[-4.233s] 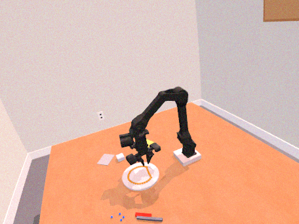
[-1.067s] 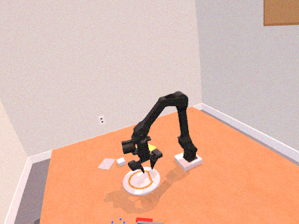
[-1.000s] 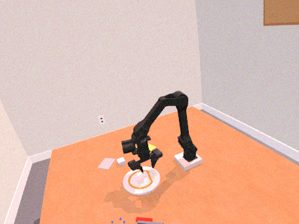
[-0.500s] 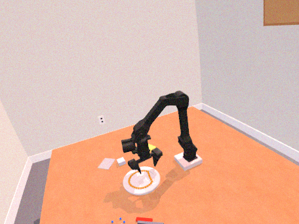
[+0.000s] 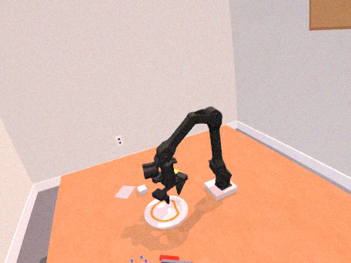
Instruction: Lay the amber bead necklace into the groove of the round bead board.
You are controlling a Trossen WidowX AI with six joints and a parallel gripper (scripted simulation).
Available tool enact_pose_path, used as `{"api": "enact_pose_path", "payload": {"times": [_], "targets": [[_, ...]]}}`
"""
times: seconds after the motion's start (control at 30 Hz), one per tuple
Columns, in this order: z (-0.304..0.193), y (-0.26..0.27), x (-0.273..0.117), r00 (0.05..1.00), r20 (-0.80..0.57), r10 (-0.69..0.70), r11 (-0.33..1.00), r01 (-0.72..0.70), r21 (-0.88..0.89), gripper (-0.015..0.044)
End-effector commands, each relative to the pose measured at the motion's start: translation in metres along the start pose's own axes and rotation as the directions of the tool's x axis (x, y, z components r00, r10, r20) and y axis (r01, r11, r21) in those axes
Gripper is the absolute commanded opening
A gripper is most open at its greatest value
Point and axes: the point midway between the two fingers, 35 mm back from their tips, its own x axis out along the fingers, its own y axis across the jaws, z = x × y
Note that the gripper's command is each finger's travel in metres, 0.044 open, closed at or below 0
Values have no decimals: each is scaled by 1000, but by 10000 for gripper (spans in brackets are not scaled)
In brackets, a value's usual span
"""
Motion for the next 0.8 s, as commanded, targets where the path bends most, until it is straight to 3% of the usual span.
{"api": "enact_pose_path", "payload": {"times": [0.0, 0.07, 0.23, 0.5, 0.77], "targets": [[-1, 3, -7, 1000, 1, 2, 867, -1, -498, 177], [-2, 3, -9, 1000, 1, 2, 752, -1, -659, 125], [-4, 5, -14, 1000, 0, 2, 357, 0, -934, 120], [-5, 6, -20, 1000, 0, 2, -28, 0, -1000, 120], [-6, 8, -24, 1000, 0, 2, -408, 1, -913, 120]]}}
